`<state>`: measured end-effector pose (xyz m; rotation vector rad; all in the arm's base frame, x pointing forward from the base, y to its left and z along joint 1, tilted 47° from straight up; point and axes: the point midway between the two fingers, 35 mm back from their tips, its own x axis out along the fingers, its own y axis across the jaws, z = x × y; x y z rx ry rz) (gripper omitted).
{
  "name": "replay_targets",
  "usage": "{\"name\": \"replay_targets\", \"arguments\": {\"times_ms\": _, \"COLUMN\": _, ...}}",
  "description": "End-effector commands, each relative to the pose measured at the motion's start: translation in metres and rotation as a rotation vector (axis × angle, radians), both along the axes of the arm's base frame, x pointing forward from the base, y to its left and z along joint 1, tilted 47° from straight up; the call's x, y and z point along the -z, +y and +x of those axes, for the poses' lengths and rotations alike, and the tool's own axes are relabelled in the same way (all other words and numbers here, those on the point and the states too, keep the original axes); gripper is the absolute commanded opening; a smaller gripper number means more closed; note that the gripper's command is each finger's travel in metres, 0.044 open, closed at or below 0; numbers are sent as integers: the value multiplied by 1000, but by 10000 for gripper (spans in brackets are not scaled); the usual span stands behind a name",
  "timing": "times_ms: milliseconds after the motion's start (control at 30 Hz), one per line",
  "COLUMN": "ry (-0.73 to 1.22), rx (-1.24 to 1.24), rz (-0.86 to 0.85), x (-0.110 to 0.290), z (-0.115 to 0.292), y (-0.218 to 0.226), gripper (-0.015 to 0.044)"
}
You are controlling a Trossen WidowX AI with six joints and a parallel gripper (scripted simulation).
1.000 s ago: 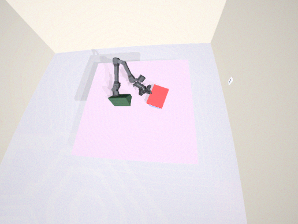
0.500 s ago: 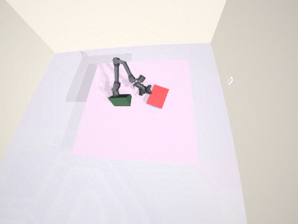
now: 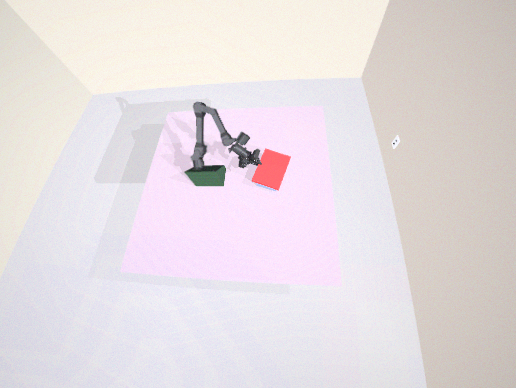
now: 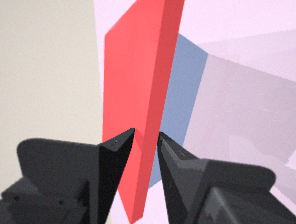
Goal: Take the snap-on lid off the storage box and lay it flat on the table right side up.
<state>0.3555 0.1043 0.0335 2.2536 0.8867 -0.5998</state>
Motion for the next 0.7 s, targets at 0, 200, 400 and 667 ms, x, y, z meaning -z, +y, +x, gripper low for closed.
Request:
{"name": "replay_targets", "arguments": {"times_ms": 0, "ry": -1, "rx": -2, "rz": 0, "x": 0, "z": 1, "y": 0, "gripper": 0}}
{"name": "replay_targets", "arguments": {"times_ms": 200, "ry": -1, "rx": -2, "rz": 0, "x": 0, "z": 1, "y": 0, "gripper": 0}}
{"name": "replay_targets", "arguments": {"times_ms": 400, "ry": -2, "rx": -2, "rz": 0, "x": 0, "z": 2, "y": 0, "gripper": 0}}
{"name": "replay_targets", "arguments": {"times_ms": 667, "ry": -1, "rx": -5, "rz": 3, "x": -7, "z": 3, "y": -7, "gripper": 0}}
